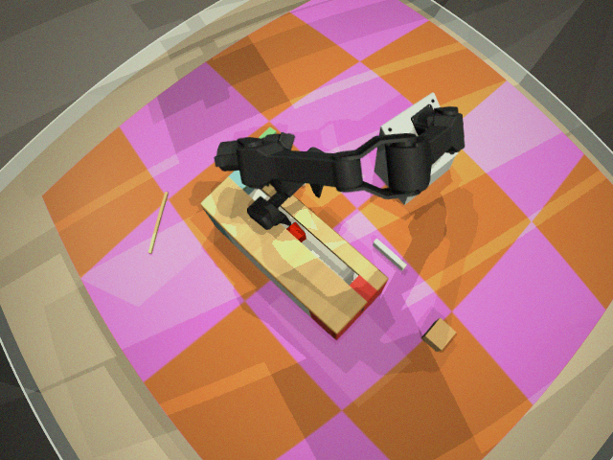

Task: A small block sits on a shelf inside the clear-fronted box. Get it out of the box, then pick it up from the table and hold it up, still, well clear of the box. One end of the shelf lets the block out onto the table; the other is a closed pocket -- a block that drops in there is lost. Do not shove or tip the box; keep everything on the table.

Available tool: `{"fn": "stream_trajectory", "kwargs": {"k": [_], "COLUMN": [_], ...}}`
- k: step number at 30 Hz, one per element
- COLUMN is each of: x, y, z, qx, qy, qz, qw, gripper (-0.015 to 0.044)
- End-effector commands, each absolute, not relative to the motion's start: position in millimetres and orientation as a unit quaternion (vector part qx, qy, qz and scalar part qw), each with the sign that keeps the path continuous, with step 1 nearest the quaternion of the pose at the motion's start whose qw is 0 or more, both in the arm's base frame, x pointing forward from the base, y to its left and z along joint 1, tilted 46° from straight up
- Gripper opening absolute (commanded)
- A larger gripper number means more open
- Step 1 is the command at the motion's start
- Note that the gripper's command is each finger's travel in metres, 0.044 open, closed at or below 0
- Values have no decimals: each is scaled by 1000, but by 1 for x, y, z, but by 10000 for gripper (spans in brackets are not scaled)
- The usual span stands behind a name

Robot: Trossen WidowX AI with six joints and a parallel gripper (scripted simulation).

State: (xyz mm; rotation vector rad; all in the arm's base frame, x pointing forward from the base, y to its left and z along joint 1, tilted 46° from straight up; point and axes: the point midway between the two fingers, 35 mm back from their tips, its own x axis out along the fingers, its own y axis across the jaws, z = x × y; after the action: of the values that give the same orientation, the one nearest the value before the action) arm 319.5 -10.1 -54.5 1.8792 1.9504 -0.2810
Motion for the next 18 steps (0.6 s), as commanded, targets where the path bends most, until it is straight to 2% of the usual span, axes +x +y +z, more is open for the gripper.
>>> {"fn": "stream_trajectory", "kwargs": {"k": [1, 18], "x": [318, 314], "y": [-4, 15], "z": [-49, -30], "qx": [676, 676], "qy": [700, 701], "qz": [-100, -100], "qw": [207, 206], "gripper": [400, 400]}}
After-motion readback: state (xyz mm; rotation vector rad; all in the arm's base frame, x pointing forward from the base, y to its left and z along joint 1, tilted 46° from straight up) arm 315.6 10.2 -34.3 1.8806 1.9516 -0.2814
